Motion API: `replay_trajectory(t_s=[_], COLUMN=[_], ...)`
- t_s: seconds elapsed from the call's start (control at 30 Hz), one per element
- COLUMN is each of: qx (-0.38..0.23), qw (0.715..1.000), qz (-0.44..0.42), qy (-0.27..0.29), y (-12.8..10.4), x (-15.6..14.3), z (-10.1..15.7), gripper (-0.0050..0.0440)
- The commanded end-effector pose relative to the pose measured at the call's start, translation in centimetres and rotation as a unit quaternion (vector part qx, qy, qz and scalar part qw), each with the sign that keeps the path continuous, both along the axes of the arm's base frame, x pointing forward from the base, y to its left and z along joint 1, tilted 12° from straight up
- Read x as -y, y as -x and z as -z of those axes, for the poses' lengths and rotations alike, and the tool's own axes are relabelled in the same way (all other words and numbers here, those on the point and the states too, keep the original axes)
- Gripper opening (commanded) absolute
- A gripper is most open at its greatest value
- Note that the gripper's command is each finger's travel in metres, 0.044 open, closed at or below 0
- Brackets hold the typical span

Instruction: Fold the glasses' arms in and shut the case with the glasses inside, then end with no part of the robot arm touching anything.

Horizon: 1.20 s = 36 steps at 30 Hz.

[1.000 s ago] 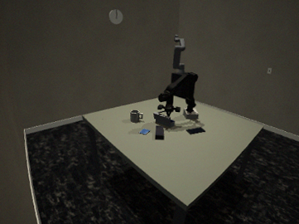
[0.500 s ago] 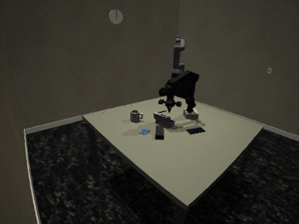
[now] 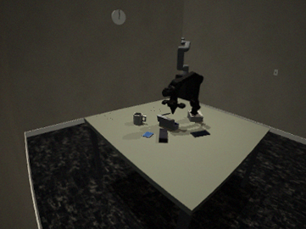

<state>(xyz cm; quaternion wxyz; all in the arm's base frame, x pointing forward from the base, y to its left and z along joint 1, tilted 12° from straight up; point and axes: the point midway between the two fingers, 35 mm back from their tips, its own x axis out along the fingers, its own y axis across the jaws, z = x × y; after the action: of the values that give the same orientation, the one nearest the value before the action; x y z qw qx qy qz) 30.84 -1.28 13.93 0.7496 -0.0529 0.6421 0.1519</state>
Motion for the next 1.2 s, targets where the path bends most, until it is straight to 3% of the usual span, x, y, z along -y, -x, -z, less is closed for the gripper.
replay_trajectory(t_s=[0.0, 0.3, 0.67, 0.73, 1.17], qx=[-0.012, -0.031, -0.061, -0.061, -0.093], qw=[0.998, 0.983, 0.931, 0.931, 0.826], qz=[0.059, 0.177, 0.357, 0.357, 0.552], qy=[-0.009, -0.024, -0.047, -0.047, -0.073], y=[-0.5, -1.2, -2.2, -2.2, -3.5], x=[0.1, 0.3, 0.6, 0.6, 0.9], z=[0.0, -0.1, -0.2, -0.2, -0.3], gripper=[0.0, 0.0, 0.0, 0.0, 0.0])
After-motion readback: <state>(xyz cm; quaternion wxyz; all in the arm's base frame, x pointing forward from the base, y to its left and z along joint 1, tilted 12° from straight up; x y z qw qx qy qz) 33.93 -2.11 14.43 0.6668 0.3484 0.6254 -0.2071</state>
